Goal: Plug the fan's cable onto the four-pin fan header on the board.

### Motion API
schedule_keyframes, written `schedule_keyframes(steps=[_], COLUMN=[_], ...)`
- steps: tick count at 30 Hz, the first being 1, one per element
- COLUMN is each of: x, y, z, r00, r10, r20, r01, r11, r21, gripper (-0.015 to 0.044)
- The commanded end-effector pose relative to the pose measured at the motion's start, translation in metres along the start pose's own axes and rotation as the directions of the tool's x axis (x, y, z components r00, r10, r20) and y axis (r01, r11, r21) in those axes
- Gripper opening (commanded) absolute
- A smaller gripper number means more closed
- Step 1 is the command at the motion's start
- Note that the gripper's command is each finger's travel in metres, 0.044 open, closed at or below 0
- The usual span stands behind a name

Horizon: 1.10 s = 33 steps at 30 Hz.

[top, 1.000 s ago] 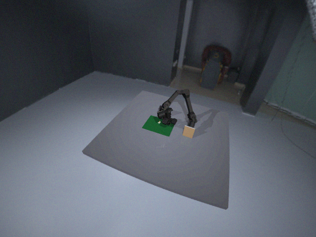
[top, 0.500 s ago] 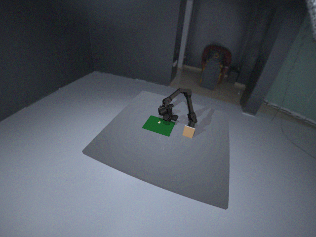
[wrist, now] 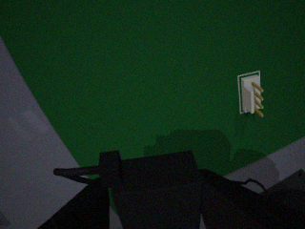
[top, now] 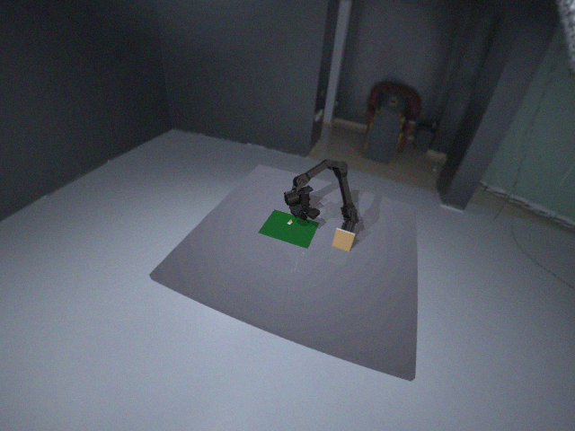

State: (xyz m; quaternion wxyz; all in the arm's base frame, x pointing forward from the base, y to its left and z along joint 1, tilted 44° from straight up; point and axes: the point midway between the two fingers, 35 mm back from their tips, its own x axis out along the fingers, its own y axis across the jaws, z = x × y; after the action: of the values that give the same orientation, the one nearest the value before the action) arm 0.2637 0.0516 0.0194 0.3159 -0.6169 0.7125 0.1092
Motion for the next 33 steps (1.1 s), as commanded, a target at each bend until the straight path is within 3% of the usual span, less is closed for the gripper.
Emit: schedule_keyframes(steps=[1, 19, 33], x=[-0.003, -0.008, 0.002], y=[-0.012, -0.061, -0.06], z=[0.009, 0.035, 0.043], r00=[0.999, 0.983, 0.967], r10=[0.012, 0.024, 0.049], r20=[0.043, 0.181, 0.251], r01=[-0.017, -0.119, -0.183], r11=[0.993, 0.838, 0.819], r21=[0.12, 0.533, 0.545], gripper=[0.0, 0.0, 0.0])
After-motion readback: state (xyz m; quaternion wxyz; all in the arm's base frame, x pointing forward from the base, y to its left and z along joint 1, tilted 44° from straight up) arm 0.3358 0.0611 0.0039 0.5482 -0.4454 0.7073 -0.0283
